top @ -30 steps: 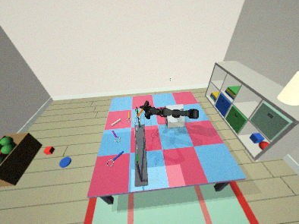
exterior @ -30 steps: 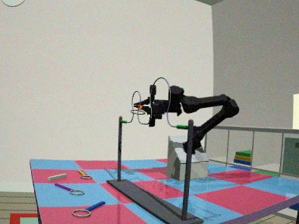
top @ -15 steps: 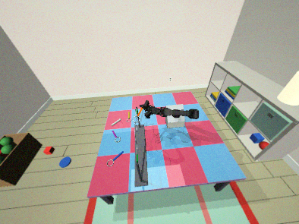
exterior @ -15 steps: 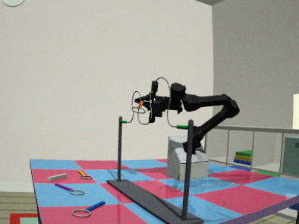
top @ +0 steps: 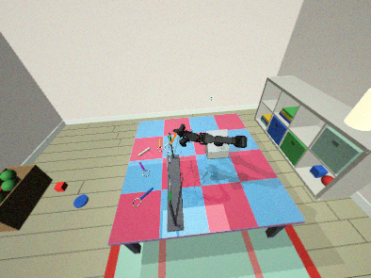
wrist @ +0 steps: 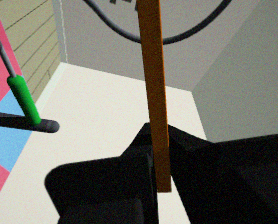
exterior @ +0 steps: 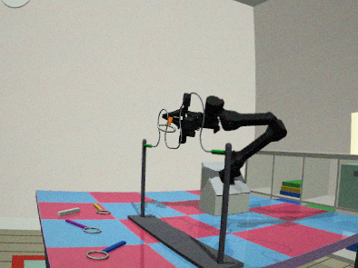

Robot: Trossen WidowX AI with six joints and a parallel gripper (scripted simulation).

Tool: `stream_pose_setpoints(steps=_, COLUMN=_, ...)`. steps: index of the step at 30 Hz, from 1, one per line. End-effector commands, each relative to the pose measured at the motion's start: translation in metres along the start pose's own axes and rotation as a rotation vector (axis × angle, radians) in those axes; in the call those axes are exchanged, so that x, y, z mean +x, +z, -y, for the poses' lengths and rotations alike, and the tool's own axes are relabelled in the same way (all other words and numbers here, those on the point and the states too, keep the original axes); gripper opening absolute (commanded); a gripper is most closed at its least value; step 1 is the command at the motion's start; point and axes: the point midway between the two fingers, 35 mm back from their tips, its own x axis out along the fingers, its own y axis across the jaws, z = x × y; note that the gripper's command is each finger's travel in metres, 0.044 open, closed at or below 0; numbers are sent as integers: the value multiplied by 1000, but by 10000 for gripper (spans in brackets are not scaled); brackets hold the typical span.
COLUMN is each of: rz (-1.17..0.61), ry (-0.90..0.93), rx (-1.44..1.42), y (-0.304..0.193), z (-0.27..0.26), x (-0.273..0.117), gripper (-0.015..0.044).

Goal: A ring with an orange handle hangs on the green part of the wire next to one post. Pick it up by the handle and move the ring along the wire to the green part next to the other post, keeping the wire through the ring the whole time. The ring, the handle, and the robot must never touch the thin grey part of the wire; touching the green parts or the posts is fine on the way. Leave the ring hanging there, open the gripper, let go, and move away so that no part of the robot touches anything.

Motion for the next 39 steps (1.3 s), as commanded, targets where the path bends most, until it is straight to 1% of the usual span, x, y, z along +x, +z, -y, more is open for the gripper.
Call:
stream_pose_setpoints(steps=1, rz=5, ry=9, rx=33, y=1, z=3, x=-1, gripper=-150)
stream_pose_setpoints(steps=13, rz=27, ry=104, rx=205, y=2, z=-8, x=0, gripper=-150)
stream_pose_setpoints(steps=39, rz=93, ry=397, rx=736, y=22, z=-47, x=-6, gripper=-150)
